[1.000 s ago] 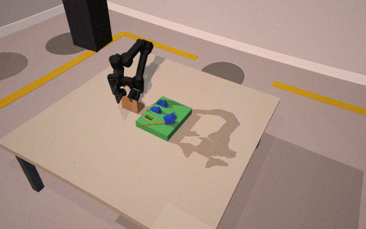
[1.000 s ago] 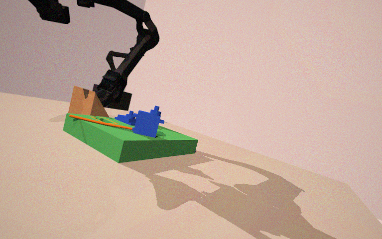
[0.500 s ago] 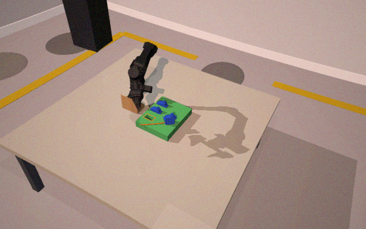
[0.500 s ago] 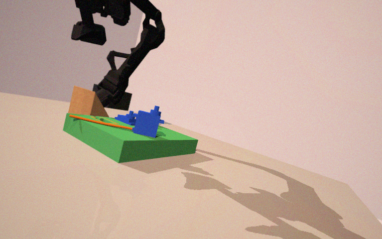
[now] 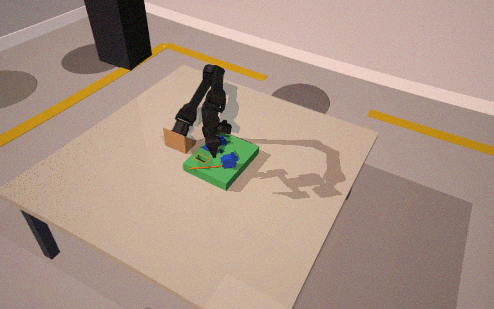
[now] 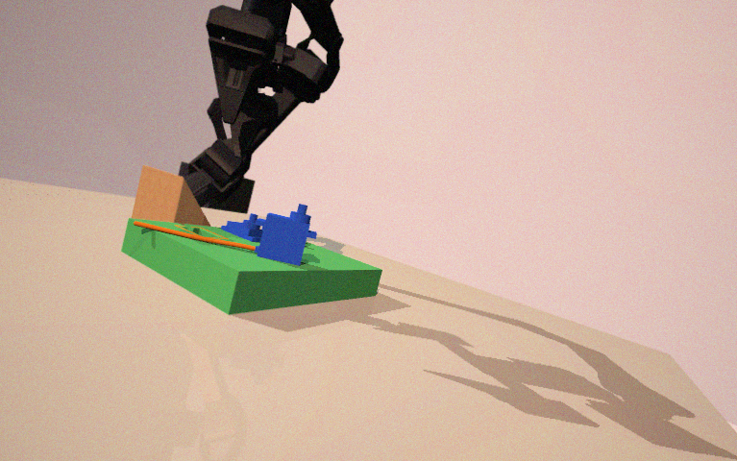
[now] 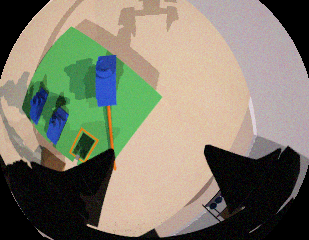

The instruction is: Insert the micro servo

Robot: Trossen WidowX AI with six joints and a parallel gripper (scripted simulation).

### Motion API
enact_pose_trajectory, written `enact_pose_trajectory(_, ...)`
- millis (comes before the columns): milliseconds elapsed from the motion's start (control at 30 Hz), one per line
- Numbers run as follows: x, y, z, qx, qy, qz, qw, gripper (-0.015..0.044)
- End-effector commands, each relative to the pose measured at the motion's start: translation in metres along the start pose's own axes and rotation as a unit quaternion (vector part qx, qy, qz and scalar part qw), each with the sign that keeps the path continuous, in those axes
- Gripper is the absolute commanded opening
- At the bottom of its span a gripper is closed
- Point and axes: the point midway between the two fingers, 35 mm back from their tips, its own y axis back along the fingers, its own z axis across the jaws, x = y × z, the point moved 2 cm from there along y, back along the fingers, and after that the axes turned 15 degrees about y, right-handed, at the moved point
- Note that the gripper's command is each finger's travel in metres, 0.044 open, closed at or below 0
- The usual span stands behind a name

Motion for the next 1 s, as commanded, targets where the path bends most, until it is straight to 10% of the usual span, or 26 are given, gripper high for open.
enact_pose_trajectory(0, -0.031, -0.014, 0.007, -0.068, 0.002, -0.012, 0.998, 0.0440)
enact_pose_trajectory(967, -0.076, -0.059, 0.033, -0.160, 0.003, -0.019, 0.987, 0.0440)
